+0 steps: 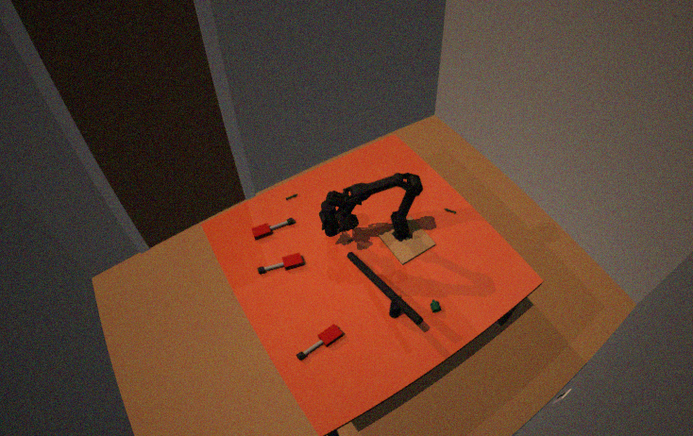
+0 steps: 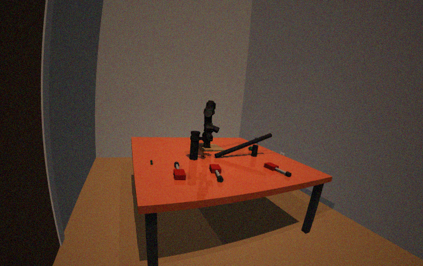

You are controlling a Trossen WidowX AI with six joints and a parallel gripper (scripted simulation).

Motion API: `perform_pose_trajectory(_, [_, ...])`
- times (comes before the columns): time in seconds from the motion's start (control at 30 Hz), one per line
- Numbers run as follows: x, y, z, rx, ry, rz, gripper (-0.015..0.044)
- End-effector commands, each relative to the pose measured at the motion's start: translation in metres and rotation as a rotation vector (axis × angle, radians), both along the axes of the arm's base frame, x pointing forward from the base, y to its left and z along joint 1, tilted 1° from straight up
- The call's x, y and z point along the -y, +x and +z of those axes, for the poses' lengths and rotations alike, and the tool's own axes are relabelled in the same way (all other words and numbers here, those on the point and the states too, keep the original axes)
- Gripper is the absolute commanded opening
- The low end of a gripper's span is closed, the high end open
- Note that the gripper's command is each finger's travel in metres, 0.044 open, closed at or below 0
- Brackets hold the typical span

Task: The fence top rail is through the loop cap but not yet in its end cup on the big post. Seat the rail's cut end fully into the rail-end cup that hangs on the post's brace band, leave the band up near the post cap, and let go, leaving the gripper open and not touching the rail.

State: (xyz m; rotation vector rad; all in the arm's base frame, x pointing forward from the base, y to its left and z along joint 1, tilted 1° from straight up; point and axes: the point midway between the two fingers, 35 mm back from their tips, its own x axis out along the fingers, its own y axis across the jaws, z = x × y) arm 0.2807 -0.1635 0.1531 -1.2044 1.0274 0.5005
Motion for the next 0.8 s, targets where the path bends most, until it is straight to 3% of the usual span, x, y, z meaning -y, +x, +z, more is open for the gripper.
perform_pose_trajectory(0.0, [0.0008,0.0007,-0.0067,-0.010,0.005,-0.007,0.0440])
perform_pose_trajectory(0.03, [0.0008,0.0007,-0.0067,-0.010,0.005,-0.007,0.0440])
perform_pose_trajectory(0.4, [0.0008,0.0007,-0.0067,-0.010,0.005,-0.007,0.0151])
perform_pose_trajectory(0.57, [0.0008,0.0007,-0.0067,-0.010,0.005,-0.007,0.0118])
perform_pose_trajectory(0.7, [0.0001,-0.0011,-0.0067,-0.010,0.004,0.014,0.0013])
perform_pose_trajectory(0.77, [-0.0005,-0.0025,-0.0068,-0.010,0.004,0.030,0.0000])
